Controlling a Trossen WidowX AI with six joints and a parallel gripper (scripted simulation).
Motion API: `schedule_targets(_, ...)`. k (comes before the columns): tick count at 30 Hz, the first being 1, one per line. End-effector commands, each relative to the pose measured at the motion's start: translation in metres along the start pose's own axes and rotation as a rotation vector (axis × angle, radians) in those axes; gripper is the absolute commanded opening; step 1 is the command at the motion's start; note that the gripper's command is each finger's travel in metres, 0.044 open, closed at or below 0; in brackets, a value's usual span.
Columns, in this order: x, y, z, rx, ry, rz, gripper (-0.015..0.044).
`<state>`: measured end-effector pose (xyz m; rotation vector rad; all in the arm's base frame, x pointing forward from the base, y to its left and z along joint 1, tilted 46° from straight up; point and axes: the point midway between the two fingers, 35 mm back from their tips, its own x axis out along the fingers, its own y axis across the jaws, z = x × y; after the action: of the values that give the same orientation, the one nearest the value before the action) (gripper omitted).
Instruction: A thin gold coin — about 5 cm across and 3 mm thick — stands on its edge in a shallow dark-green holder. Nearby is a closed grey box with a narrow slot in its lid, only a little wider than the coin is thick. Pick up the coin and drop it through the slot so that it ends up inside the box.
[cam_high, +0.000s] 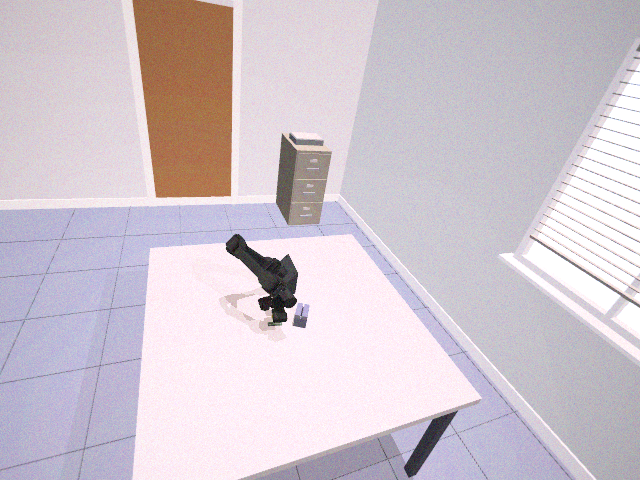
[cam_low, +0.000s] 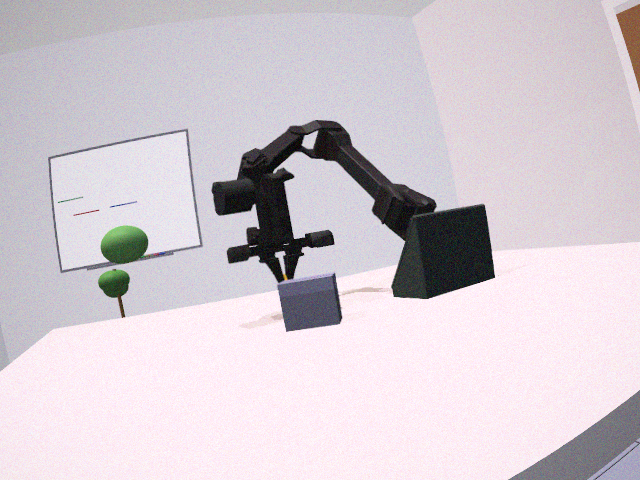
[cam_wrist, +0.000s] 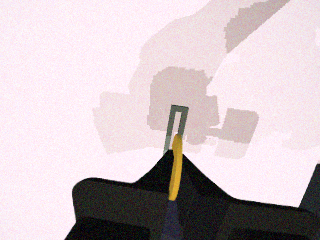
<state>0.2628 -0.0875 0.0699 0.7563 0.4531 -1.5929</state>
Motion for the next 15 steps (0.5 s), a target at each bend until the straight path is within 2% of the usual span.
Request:
schedule_targets(1,-0.01,0.002,0.0,0.006,0.006,0.005,0.0)
schedule_targets(15,-0.046,0.0,0.001,0.01,0.003,0.003,0.0)
